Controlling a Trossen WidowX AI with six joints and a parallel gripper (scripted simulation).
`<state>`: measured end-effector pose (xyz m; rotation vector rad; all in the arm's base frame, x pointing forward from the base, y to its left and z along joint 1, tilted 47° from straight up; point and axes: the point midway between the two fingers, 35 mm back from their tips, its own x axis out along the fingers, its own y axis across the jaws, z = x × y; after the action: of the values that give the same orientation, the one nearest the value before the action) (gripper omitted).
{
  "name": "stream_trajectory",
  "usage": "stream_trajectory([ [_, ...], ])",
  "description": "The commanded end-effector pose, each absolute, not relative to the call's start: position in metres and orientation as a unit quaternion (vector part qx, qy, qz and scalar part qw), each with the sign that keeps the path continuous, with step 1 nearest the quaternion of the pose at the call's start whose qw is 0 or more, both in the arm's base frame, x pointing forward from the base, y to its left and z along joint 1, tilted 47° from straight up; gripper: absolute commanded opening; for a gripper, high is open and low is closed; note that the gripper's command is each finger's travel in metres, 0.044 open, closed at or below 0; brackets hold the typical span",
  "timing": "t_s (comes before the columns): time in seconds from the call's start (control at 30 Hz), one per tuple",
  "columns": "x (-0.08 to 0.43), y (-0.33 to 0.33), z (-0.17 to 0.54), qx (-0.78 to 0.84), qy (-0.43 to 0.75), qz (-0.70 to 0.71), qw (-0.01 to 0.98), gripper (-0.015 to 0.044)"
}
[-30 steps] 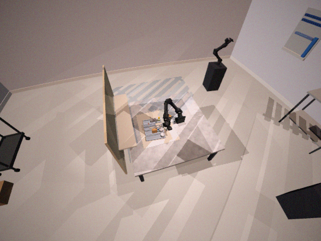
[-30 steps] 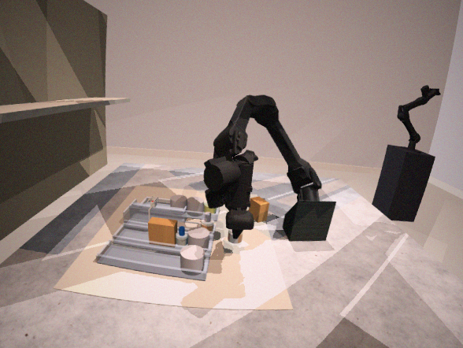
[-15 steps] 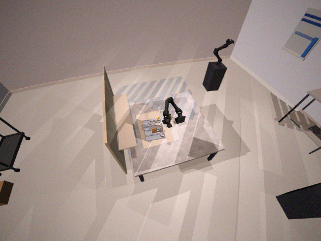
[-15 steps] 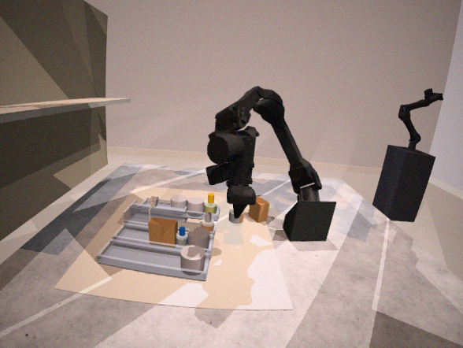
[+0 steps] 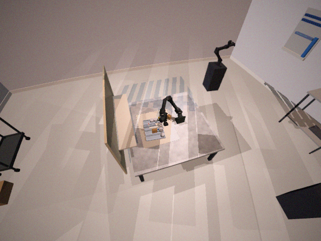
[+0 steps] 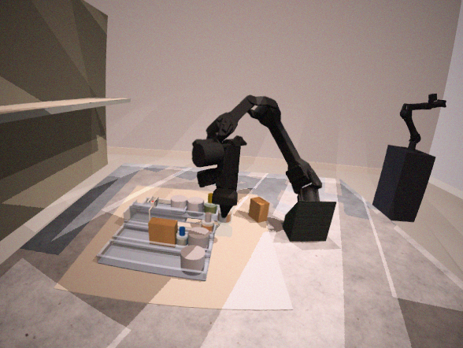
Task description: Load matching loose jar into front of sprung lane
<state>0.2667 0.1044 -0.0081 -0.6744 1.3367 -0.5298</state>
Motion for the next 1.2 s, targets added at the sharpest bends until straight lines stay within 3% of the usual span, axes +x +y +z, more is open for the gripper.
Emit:
stream_trajectory([
  [0.0,0.272,0.083,-0.001,-0.300,0.596,-0.245,0.703,0.0000],
  [1.17,0.286,0.067,-0.016,-0.300,0.596,-0.246,0.703,0.0000],
])
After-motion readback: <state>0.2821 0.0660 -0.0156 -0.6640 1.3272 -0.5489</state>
